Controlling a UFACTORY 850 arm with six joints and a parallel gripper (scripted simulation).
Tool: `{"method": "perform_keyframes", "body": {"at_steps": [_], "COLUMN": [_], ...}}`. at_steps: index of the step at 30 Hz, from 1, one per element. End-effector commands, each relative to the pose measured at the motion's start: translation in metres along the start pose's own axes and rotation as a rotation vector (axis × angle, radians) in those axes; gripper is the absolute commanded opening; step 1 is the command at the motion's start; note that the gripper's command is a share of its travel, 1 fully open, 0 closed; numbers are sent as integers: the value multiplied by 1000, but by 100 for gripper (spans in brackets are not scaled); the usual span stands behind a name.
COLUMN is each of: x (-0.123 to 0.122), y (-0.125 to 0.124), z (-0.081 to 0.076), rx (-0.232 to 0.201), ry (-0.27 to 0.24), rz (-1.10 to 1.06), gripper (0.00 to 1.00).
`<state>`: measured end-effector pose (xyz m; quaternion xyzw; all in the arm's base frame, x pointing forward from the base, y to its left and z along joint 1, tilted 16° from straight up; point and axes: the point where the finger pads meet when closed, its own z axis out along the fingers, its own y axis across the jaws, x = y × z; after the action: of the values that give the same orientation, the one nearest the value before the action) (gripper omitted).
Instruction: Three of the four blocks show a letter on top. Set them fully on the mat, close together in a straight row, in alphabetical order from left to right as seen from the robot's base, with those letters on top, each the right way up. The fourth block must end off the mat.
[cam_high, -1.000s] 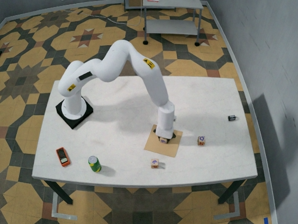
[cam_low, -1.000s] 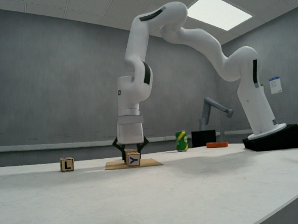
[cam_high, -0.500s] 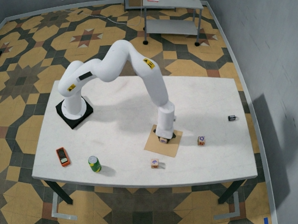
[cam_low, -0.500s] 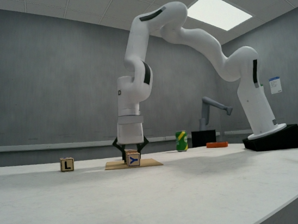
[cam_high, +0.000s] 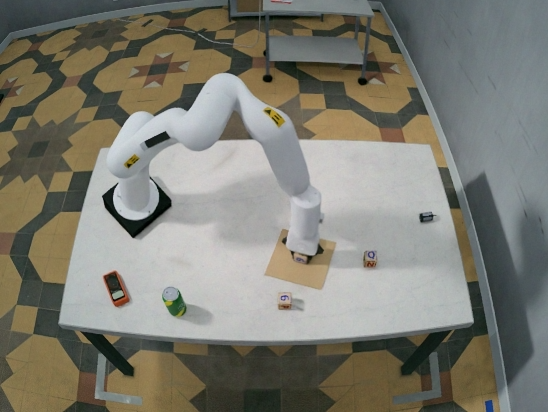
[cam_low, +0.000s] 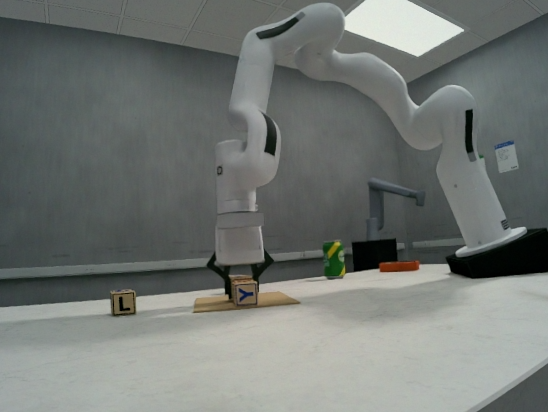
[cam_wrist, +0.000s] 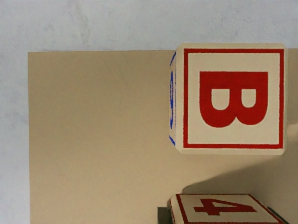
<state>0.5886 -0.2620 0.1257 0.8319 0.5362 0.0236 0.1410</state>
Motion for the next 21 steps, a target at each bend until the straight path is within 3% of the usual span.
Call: {"method": "perform_keyframes", "body": {"at_steps": [1, 21], "x": [0, 0], "y": [1, 1], "z": [-1, 3], "rx": [-2, -2], "ry": [0, 0], "rz": [0, 0], "gripper": [44, 44]}}
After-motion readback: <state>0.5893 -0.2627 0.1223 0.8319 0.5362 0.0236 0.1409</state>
